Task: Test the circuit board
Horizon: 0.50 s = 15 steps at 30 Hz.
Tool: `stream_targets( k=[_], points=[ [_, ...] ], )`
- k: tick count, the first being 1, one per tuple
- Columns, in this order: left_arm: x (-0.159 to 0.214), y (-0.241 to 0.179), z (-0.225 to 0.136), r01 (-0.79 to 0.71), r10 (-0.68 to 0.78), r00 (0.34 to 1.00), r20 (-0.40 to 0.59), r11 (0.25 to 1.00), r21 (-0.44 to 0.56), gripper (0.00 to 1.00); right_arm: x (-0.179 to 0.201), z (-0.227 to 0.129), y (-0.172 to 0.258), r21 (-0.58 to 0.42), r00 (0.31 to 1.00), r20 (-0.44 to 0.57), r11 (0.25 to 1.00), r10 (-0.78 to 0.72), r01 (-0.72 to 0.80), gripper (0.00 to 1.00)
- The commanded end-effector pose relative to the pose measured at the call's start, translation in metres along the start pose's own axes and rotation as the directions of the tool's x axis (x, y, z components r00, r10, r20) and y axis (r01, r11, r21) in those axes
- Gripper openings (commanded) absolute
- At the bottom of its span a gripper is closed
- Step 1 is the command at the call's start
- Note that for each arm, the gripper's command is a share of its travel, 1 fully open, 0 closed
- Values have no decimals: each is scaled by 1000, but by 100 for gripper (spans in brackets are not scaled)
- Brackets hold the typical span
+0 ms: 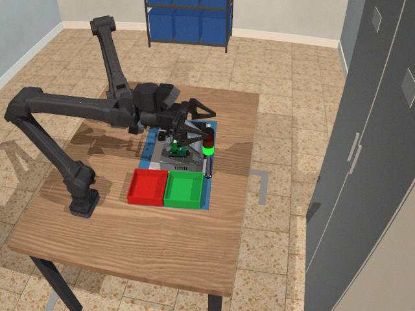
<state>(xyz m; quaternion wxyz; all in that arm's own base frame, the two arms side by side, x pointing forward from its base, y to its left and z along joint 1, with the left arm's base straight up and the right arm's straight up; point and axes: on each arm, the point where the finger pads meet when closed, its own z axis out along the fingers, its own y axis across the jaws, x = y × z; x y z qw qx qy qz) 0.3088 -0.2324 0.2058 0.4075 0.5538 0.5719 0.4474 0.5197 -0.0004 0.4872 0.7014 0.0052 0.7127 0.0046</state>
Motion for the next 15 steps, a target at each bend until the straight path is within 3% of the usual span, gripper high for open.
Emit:
stream_targets(
  k=[1,15],
  points=[
    [-15,32,10,51,-51,999,9,998,-36,38,-11,-2,-1,0,1000,27,1000,-14,14,100],
    [-17,31,11,53,-52,999,17,998,-36,38,-11,-2,-1,0,1000,27,1000,-14,14,100]
  ],
)
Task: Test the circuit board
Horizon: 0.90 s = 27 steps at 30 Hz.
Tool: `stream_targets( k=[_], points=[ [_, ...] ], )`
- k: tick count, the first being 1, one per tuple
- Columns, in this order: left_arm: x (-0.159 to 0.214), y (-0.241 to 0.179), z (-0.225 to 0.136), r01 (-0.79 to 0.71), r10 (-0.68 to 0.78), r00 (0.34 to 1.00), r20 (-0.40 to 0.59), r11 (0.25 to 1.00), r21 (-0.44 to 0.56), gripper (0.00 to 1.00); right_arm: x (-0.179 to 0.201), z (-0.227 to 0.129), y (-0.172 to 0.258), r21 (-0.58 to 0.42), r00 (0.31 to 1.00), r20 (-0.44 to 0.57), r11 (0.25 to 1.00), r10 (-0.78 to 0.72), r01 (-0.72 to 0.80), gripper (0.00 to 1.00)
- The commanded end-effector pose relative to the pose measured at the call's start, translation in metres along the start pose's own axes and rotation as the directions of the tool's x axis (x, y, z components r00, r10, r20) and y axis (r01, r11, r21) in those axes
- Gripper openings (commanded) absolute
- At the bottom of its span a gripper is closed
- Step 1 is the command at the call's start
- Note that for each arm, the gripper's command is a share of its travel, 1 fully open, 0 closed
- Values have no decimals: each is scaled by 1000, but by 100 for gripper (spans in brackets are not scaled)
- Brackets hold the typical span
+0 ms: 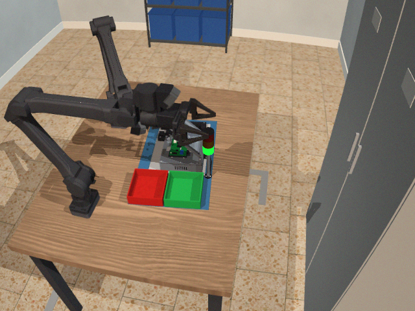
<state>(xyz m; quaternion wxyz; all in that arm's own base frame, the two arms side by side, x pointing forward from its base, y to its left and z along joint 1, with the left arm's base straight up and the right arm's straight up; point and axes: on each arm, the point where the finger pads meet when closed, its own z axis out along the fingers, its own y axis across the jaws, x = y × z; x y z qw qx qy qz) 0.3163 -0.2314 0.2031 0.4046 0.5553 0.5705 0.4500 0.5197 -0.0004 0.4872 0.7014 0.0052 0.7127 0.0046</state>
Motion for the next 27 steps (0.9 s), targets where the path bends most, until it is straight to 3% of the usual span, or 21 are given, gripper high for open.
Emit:
stream_targets(
  k=[1,9,20,21,22,27],
  points=[
    [-18,32,3,61,-60,998,21,998,-36,30,-11,-2,-1,0,1000,27,1000,-14,14,100],
    [-7,24,-1,48,-47,999,16,998,-29,24,-11,-2,-1,0,1000,27,1000,-14,14,100],
    [-3,24,-4,45,-44,999,16,999,-31,9,-11,-2,-1,0,1000,27,1000,-14,14,100],
    [-3,24,-4,45,-44,999,16,999,-31,0,-11,-2,-1,0,1000,27,1000,-14,14,100],
    [-3,24,-4,45,-44,999,16,999,-31,9,-11,-2,-1,0,1000,27,1000,-14,14,100],
    [-5,40,1,79,-79,997,14,997,-9,9,-11,-2,-1,0,1000,27,1000,-14,14,100]
  ],
)
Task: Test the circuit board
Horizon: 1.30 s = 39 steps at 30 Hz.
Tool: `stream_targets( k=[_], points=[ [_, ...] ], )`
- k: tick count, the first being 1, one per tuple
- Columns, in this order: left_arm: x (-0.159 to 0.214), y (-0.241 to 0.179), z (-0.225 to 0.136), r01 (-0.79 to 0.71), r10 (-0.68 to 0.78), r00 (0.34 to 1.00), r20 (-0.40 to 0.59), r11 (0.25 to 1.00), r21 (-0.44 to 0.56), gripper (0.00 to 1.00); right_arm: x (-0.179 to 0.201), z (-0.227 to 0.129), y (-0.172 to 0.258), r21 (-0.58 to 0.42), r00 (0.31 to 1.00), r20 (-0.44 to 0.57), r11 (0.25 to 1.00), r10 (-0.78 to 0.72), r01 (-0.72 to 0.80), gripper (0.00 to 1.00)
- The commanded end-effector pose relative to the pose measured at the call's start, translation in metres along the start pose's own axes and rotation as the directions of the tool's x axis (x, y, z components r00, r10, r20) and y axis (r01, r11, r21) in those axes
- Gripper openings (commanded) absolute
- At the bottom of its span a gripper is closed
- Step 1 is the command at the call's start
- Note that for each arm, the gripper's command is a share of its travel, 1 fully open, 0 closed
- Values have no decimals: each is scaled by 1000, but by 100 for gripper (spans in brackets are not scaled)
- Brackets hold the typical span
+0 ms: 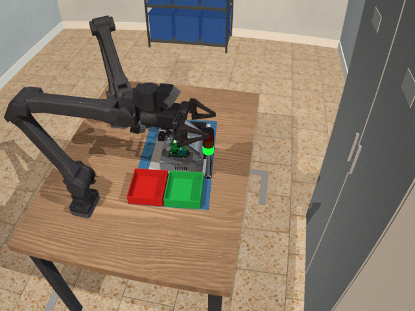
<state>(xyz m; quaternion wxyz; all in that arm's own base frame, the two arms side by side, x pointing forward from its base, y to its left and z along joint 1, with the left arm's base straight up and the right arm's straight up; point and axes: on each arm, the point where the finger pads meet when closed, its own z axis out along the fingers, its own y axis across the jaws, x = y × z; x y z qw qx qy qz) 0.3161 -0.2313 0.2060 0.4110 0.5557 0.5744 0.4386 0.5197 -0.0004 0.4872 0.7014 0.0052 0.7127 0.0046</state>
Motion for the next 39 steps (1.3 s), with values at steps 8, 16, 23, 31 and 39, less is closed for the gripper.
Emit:
stream_targets(
  k=[8,16,23,31,39],
  points=[
    [-5,52,14,49,-49,999,-5,994,100,9,-11,-2,-1,0,1000,27,1000,-14,14,100],
    [-6,59,25,39,-38,999,-7,983,181,9,-11,-2,-1,0,1000,27,1000,-14,14,100],
    [-5,71,36,35,-35,999,-5,962,270,9,-11,-2,-1,0,1000,27,1000,-14,14,100],
    [-4,86,53,25,-28,1000,0,925,379,9,-11,-2,-1,0,1000,27,1000,-14,14,100],
    [-3,96,66,13,-18,1000,8,887,461,9,-11,-2,-1,0,1000,27,1000,-14,14,100]
  ],
)
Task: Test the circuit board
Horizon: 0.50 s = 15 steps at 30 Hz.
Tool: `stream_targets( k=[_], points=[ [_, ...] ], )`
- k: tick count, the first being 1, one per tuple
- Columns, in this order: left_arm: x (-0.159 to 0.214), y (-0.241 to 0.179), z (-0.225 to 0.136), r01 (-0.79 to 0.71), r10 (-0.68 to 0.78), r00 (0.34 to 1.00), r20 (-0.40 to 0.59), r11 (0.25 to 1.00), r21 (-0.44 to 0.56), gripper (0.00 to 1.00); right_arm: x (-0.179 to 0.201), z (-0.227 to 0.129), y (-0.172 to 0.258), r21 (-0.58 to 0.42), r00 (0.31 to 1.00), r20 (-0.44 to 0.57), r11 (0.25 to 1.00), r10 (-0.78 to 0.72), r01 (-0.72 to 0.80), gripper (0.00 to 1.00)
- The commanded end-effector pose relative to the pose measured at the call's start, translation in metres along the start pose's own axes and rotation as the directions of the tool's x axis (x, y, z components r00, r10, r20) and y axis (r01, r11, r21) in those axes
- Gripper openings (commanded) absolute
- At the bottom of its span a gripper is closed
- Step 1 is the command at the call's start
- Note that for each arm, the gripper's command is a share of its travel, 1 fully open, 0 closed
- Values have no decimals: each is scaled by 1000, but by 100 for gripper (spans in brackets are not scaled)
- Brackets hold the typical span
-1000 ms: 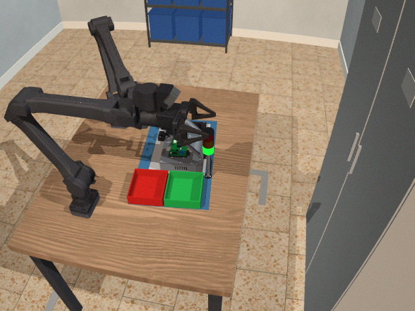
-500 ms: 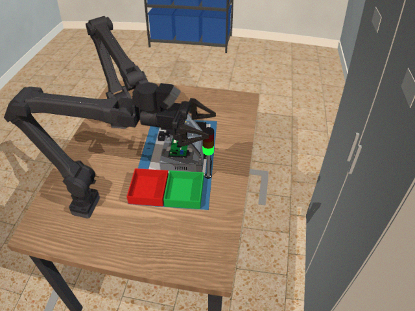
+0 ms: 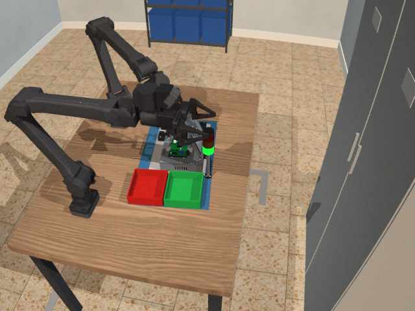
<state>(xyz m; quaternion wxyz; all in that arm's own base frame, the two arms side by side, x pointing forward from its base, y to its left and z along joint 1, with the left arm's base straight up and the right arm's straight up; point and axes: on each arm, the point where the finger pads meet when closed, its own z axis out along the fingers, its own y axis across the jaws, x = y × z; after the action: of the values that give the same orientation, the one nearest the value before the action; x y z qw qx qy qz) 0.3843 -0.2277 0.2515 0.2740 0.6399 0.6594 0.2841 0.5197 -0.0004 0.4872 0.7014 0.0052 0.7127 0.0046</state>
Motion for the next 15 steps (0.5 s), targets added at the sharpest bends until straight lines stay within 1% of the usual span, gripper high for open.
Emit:
stream_targets(
  k=[1,9,11,15],
  points=[
    [-4,37,-2,12,-12,1000,-3,1000,12,9,-11,-2,-1,0,1000,27,1000,-14,14,100],
    [-3,57,12,12,-12,1000,2,990,142,9,-11,-2,-1,0,1000,27,1000,-14,14,100],
    [-3,57,12,12,-12,1000,2,990,142,9,-11,-2,-1,0,1000,27,1000,-14,14,100],
    [-2,66,19,11,-12,1000,4,978,207,9,-11,-2,-1,0,1000,27,1000,-14,14,100]
  ],
)
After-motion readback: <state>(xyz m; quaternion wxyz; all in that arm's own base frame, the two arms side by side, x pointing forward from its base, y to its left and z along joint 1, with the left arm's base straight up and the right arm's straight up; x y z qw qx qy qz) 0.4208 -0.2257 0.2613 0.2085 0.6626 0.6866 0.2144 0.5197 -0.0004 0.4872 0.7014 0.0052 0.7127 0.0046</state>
